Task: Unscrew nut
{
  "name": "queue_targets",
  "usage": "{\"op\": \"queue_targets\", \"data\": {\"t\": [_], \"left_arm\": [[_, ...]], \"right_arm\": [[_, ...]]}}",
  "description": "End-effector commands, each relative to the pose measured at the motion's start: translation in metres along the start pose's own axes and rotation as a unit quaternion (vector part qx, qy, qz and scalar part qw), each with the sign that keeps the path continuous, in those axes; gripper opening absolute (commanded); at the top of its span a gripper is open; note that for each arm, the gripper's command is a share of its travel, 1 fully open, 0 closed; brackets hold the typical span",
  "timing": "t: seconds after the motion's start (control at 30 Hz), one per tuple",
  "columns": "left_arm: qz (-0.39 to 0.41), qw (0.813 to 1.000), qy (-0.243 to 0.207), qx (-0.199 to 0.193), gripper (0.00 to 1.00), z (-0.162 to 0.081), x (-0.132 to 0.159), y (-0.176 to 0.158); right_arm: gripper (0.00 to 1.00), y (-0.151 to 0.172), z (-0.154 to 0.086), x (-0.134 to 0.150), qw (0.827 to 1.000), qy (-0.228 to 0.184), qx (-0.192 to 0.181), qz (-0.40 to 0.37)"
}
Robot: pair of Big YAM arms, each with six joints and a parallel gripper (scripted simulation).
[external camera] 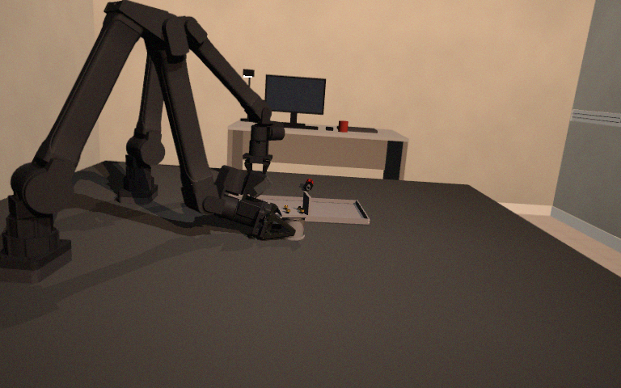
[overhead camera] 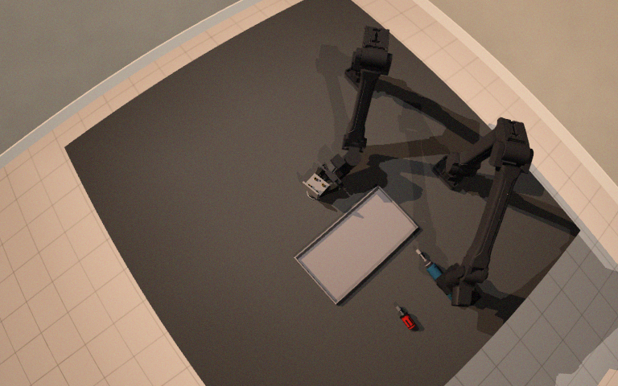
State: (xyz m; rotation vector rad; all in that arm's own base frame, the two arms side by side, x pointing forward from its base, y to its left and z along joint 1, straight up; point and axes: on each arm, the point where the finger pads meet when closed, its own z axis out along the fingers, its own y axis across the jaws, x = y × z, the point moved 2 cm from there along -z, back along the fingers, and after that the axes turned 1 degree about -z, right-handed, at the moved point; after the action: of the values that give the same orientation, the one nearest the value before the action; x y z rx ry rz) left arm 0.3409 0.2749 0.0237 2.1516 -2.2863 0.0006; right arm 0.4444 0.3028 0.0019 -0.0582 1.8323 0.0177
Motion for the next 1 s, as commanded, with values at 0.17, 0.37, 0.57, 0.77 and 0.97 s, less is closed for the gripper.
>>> {"op": "queue_targets", "data": {"t": [0.17, 0.37, 0.57, 0.77, 0.97], "left_arm": [[0.0, 1.0, -0.013, 0.015, 0.44, -0.0098, -0.0097, -0.0097], [0.0, 1.0, -0.013, 0.015, 0.43, -0.0098, -0.0097, -0.0097], [0.0, 1.0, -0.013, 0.015, 0.43, -0.0098, -0.0097, -0.0097], [0.0, 1.0, -0.013, 0.015, 0.43, -0.0098, -0.0097, -0.0097], [0.0, 1.0, -0.013, 0.015, 0.42, -0.0098, -0.0097, -0.0097]], "right_arm": [[0.59, 0.0038, 0.0034, -0.0094, 1.0, -0.009, -0.002, 0.009], [0.59, 0.0038, 0.0034, -0.0094, 1.0, -0.009, -0.002, 0.009], [0.59, 0.0038, 0.0034, -0.0094, 1.0, -0.009, -0.002, 0.009], [0.59, 0.0038, 0.0034, -0.0094, 1.0, -0.009, -0.002, 0.009], [0.59, 0.0038, 0.0034, -0.0094, 1.0, -0.009, -0.002, 0.009]]}}
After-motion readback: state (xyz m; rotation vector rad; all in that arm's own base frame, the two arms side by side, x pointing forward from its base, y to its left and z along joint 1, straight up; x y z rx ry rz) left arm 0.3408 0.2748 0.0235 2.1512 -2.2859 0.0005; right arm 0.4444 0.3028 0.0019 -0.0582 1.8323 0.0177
